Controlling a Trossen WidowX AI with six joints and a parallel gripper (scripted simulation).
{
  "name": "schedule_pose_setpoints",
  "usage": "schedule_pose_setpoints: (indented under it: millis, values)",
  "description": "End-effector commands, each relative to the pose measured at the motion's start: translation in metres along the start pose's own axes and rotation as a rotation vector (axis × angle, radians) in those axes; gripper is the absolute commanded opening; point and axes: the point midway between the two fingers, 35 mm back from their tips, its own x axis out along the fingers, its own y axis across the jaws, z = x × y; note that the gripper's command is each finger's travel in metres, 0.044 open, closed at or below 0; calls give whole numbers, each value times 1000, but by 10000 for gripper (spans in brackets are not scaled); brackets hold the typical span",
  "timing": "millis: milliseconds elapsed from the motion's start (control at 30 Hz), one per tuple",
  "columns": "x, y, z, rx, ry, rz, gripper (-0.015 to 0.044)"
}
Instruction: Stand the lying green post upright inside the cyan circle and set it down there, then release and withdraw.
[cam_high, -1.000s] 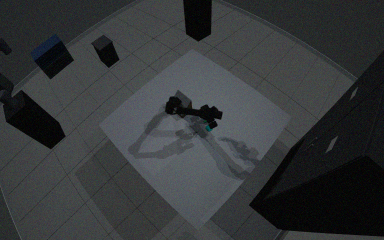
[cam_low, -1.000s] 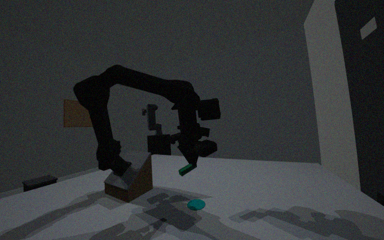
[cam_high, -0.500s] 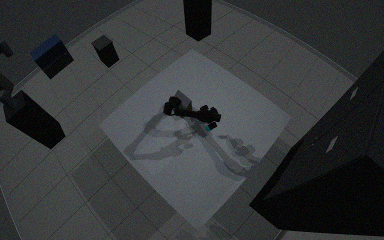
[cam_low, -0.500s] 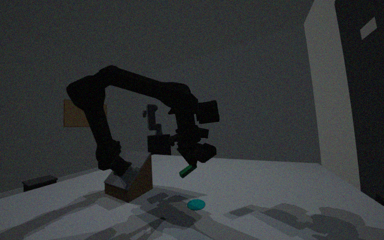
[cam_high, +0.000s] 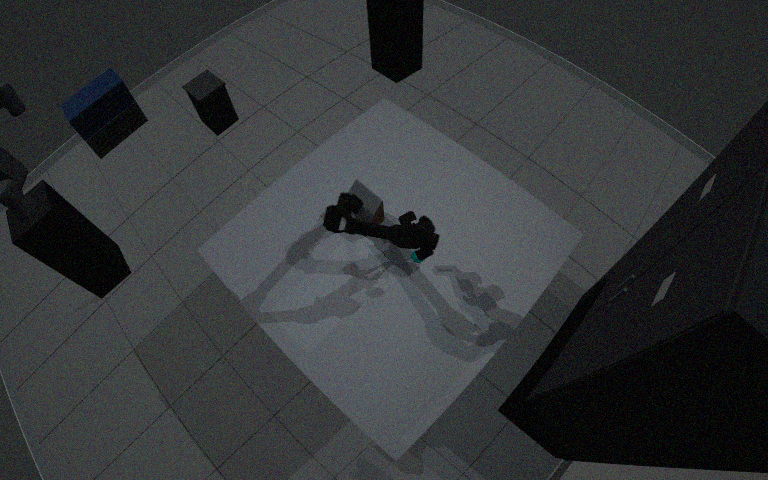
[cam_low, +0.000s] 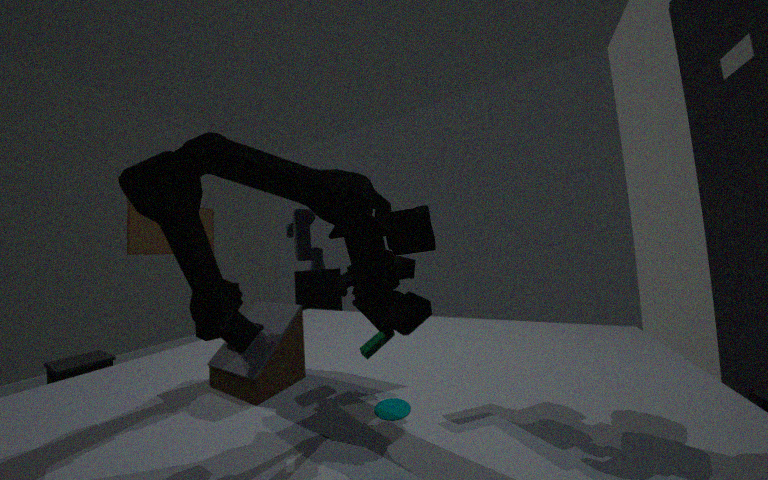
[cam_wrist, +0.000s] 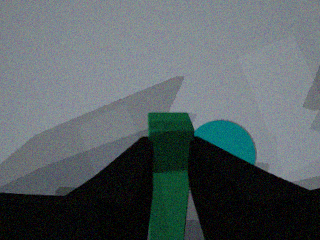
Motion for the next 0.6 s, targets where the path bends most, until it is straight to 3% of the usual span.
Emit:
schedule_pose_setpoints:
  millis: [0,567]
  values:
    - [2,1,-1,-4,-35,17,23]
    - [5,1,-2,-11,-158,51,23]
